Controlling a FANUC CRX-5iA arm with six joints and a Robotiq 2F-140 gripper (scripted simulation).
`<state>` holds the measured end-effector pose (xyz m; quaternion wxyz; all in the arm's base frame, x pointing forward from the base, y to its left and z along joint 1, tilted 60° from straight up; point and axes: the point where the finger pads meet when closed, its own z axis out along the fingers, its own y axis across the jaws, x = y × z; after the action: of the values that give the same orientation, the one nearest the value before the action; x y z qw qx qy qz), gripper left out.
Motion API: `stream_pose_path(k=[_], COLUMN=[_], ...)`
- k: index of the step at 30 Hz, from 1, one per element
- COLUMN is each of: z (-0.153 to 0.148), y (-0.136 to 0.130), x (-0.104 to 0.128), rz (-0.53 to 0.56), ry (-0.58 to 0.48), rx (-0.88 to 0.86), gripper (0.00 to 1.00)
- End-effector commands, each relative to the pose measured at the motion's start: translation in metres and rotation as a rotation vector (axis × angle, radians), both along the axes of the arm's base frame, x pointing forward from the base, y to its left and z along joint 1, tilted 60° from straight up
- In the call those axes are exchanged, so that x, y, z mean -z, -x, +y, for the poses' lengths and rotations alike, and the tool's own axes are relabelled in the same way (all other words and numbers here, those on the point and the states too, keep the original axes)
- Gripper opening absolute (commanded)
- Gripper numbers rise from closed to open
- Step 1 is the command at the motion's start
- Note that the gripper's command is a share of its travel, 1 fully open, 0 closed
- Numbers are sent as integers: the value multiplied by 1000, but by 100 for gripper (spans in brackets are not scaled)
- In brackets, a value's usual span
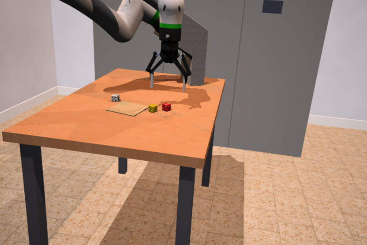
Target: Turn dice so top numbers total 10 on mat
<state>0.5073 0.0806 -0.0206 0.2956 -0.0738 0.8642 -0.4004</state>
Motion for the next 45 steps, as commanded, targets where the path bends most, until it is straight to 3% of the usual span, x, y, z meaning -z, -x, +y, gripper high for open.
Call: stream_pose_path(k=[1,8,20,23,27,29,33,45], z=[16,36,36,31,28,22,16,16], y=[14,31,31,17,12,1,-7,-7], x=[-13,-28,-29,-50,-57,-75,-88,-89], rz=[0,0,-3,-120,-158,-256,-326,-330], ry=[1,1,-3,-107,-141,-225,-284,-287], rx=[2,2,5,96,126,202,255,258], gripper=[100,100,100,100,100,100,100,100])
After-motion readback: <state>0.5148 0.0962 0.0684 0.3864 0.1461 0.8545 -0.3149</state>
